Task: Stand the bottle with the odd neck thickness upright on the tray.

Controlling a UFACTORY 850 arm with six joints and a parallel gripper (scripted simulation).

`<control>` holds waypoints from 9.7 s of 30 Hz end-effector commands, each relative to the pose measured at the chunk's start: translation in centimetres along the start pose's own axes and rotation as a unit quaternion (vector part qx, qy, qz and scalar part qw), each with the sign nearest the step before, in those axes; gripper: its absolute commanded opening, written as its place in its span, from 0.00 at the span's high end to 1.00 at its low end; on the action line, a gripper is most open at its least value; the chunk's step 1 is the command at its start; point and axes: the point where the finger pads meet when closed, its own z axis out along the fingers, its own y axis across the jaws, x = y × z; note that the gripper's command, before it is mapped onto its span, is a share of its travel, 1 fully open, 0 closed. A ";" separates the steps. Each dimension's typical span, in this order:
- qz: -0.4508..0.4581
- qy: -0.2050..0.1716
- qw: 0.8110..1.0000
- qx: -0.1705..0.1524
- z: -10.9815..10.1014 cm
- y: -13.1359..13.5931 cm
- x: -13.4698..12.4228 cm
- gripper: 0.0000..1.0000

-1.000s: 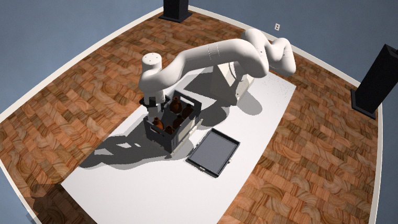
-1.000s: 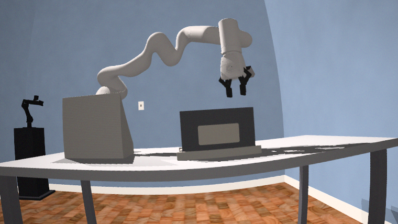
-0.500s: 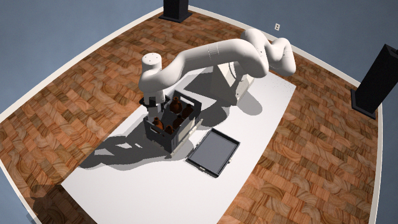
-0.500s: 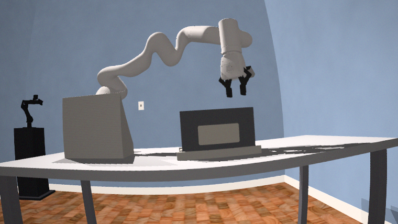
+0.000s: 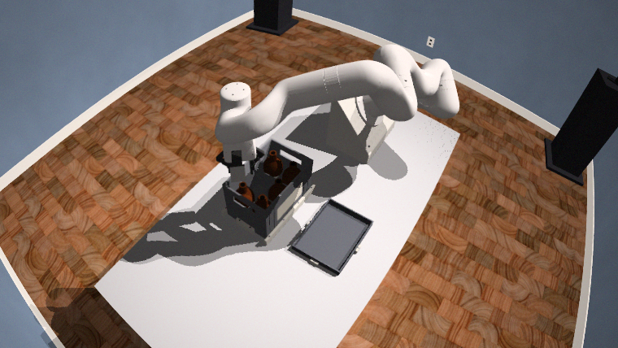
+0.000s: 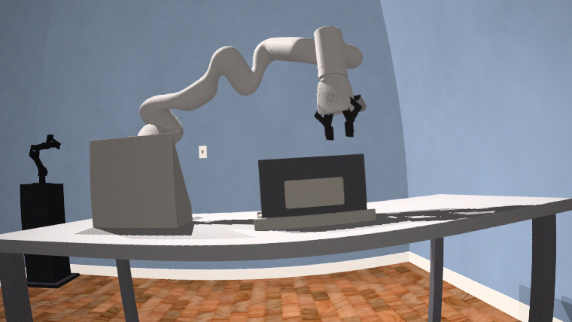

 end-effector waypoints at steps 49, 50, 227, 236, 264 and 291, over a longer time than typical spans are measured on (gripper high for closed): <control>0.000 0.000 1.000 -0.001 4.0 0.1 0.1 0.35; 0.000 0.000 1.000 -0.001 4.0 0.1 0.1 0.35; 0.000 0.000 1.000 -0.001 8.3 0.2 0.1 1.00; 0.000 0.000 1.000 -0.001 8.3 0.2 0.1 0.35; 0.000 0.000 1.000 -0.001 8.3 0.2 0.1 0.35; 0.000 0.000 1.000 -0.001 2.9 0.2 0.1 0.35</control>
